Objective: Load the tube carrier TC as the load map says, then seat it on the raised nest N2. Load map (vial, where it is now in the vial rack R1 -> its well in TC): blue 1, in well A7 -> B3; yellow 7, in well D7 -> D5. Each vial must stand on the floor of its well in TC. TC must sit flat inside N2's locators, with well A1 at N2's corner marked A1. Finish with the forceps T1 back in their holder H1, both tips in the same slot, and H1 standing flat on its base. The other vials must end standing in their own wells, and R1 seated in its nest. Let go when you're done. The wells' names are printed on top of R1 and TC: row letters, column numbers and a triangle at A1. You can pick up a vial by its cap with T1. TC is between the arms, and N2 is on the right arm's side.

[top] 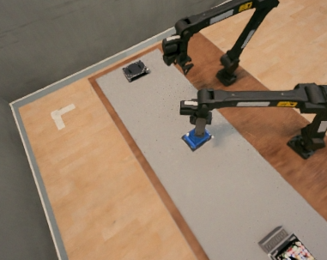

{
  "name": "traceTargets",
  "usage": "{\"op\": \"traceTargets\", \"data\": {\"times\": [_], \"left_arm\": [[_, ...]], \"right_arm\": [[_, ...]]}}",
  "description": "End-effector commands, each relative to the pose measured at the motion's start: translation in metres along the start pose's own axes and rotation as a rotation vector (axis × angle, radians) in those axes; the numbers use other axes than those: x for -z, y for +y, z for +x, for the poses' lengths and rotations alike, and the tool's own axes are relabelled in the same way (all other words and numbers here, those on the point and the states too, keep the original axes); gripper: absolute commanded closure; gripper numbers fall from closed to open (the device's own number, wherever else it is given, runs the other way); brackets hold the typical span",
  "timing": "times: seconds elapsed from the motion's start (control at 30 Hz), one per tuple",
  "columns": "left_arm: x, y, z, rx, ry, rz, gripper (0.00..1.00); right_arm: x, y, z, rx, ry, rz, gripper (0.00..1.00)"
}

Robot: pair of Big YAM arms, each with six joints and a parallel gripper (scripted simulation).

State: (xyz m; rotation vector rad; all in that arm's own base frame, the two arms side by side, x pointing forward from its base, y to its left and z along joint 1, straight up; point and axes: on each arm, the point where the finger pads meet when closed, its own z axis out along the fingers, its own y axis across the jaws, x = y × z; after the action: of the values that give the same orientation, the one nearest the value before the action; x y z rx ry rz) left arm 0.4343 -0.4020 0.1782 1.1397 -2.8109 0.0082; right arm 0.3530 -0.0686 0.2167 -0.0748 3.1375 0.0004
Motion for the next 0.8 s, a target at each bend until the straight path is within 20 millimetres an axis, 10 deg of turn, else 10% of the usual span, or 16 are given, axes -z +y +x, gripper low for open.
{"op": "traceTargets", "data": {"times": [0.0, 0.77], "left_arm": [[0.0351, -0.0117, -0.0073, 0.001, -0.003, 0.068, 0.89], [0.0363, -0.0111, -0.0072, 0.0, -0.003, 0.072, 0.89]], "right_arm": [[0.0121, -0.0013, -0.0085, -0.013, -0.032, 0.008, 0.0], [0.0121, -0.0013, -0.0085, -0.013, -0.032, 0.008, 0.0]]}}
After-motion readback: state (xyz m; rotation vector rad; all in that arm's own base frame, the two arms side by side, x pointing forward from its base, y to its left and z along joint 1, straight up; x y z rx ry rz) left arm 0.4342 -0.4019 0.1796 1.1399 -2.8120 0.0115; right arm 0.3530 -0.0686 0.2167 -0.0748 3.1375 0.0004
